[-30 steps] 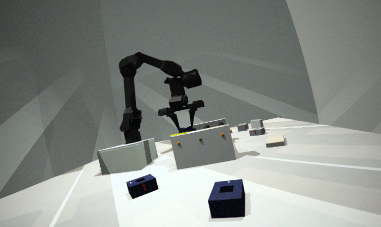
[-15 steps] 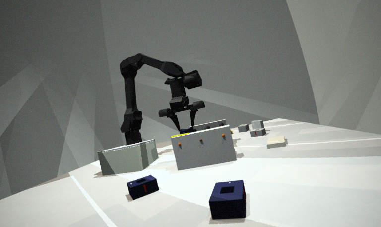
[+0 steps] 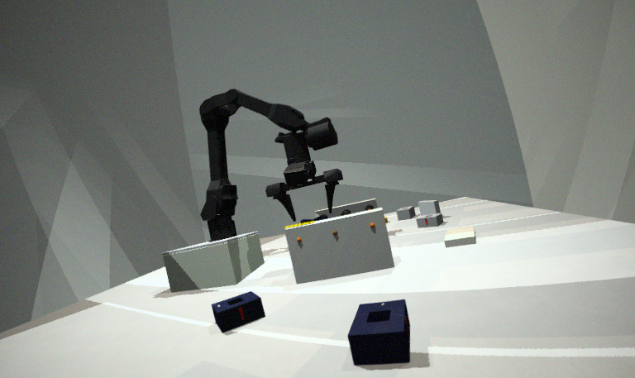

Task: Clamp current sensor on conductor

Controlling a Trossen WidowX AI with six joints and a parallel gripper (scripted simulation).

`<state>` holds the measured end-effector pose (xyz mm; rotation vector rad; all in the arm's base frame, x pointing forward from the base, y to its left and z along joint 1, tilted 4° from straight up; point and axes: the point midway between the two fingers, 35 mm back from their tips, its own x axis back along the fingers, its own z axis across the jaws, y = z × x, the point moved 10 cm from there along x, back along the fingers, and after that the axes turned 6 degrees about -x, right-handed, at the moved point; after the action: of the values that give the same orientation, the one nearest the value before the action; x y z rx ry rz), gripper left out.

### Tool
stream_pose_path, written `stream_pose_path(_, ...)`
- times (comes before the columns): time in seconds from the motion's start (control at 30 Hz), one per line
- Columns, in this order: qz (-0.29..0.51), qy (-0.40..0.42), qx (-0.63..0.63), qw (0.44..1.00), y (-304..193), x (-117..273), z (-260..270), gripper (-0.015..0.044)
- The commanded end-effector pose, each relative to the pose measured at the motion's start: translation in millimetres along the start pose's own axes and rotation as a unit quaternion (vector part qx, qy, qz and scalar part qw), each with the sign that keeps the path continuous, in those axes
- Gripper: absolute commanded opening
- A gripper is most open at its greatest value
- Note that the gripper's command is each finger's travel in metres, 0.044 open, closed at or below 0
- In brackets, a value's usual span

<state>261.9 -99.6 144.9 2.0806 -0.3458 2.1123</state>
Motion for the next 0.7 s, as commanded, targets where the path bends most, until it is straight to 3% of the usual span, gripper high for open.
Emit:
stream_pose_path(0.0, 0.001, -0.007, -0.002, 1.0, -2.5, -29.2, -2.2, 0.044)
stream_pose_path(0.67, 0.001, -0.007, -0.003, 1.0, -2.5, -55.3, -2.6, 0.044)
